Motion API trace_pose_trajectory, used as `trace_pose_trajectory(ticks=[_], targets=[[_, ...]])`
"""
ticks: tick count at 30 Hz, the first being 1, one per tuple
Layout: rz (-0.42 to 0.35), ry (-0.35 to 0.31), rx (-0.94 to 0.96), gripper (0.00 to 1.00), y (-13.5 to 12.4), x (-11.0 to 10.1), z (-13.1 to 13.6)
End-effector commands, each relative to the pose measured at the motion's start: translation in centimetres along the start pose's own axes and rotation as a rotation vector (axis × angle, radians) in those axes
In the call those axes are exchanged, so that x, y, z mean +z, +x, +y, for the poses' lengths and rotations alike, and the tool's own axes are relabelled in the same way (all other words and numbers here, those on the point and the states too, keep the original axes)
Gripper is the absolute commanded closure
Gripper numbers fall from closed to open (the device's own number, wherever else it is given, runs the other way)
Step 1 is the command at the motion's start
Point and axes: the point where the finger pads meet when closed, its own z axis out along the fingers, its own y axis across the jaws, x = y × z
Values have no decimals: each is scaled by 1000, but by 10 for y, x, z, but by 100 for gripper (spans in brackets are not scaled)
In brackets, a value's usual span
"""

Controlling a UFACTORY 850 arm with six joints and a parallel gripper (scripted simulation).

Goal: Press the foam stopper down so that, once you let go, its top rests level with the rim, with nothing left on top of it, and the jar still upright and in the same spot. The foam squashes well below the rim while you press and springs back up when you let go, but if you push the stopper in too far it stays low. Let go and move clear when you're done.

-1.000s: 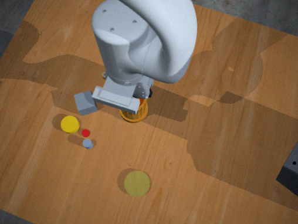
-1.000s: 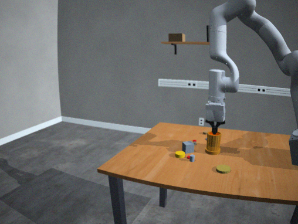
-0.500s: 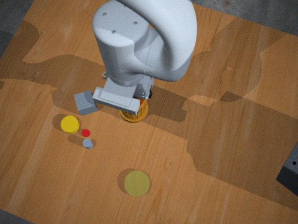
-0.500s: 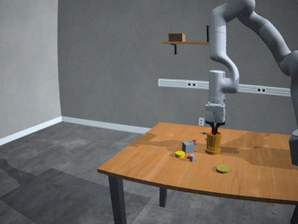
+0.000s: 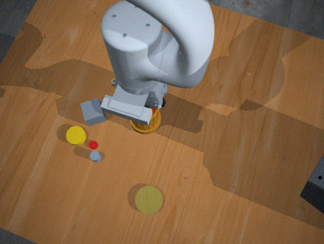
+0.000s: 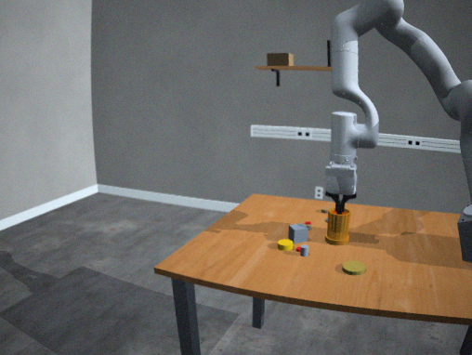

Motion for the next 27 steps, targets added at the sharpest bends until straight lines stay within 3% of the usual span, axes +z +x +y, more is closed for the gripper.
trace_pose_trajectory(ticks=[1, 27], targets=[[0, -1, 0, 100, 0, 0, 1], [0, -1, 0, 100, 0, -3, 1]])
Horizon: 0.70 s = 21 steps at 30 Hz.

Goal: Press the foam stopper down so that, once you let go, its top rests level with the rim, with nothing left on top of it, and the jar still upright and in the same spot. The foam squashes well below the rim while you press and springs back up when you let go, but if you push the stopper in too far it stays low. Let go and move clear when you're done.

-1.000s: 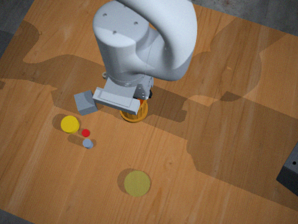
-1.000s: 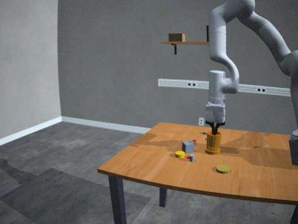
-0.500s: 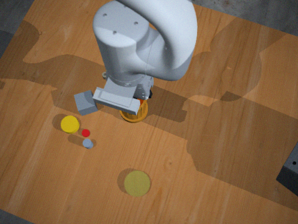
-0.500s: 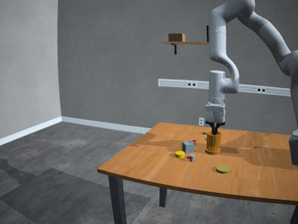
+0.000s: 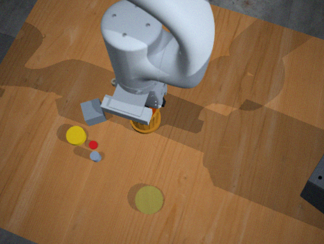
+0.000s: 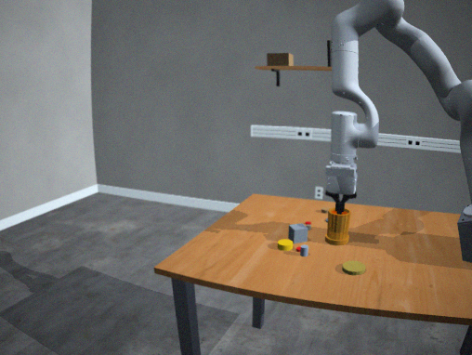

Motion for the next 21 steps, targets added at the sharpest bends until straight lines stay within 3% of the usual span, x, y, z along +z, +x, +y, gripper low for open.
trace_pose_trajectory(ticks=[1, 21], targets=[[0, -1, 0, 100, 0, -2, 1], [0, -1, 0, 100, 0, -11, 1]])
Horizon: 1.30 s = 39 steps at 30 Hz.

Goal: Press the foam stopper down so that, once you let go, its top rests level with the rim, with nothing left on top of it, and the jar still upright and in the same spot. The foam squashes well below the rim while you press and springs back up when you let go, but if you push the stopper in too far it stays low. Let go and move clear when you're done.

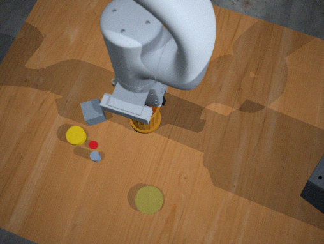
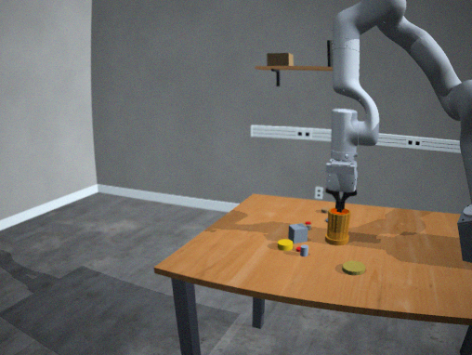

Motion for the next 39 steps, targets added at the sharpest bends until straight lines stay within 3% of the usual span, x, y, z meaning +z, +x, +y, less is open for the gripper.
trace_pose_trajectory(ticks=[1, 39], targets=[[0, 1, 0, 100, 0, -4, 1], [0, 1, 0, 100, 0, -16, 1]])
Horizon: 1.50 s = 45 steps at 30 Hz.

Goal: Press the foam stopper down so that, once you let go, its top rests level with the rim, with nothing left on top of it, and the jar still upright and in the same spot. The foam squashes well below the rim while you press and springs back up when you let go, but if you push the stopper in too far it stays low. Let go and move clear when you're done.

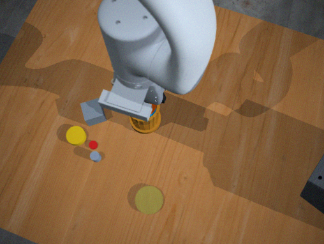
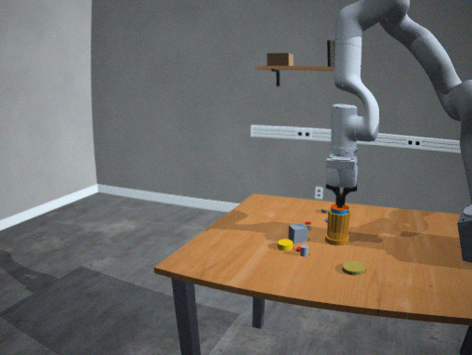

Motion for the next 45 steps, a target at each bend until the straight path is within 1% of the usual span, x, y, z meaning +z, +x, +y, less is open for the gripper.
trace_pose_trajectory(ticks=[1, 8, 16, 18, 23, 45], targets=[[0, -1, 0, 100, 0, -1, 1], [0, -1, 0, 100, 0, -3, 1], [0, -1, 0, 100, 0, -23, 1], [0, -1, 0, 100, 0, -23, 1], [0, -1, 0, 100, 0, -32, 1], [0, -1, 0, 100, 0, -29, 1]])
